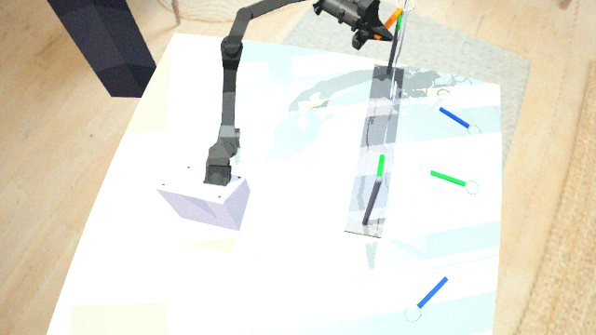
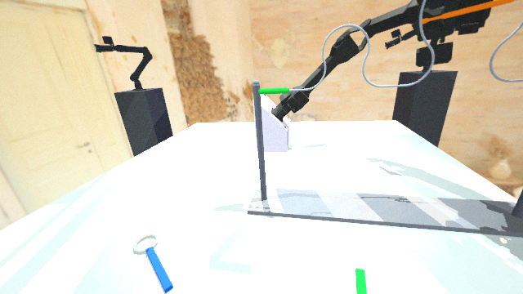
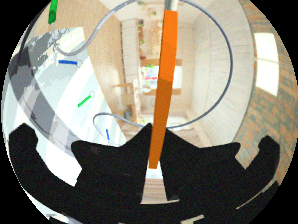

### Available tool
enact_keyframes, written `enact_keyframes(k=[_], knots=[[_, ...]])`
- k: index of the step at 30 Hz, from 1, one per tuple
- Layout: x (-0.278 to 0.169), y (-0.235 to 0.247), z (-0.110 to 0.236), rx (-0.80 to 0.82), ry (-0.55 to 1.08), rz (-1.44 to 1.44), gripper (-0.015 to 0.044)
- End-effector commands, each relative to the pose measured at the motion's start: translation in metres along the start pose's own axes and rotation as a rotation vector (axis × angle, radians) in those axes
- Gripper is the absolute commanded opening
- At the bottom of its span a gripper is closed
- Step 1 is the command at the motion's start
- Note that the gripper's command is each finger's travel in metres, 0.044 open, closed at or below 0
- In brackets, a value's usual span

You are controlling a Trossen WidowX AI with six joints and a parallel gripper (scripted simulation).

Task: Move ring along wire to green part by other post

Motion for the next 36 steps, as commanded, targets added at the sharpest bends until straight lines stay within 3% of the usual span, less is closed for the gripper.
enact_keyframes(k=[1, 36], knots=[[0.0004, -0.0015, 0.0006, 0.021, -0.011, -0.054, -0.0150], [-0.0021, -0.0013, -0.0014, 0.221, -0.091, -0.447, -0.0150]])
Point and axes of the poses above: the point midway between the two fingers, 35 mm back from their tips, its own z axis back along the fingers, its own y axis across the jaws, x = y × z, the point moved 7 cm from there along z, back along the fingers, and after that the axes turned 14 degrees about z, right-handed, at the moved point
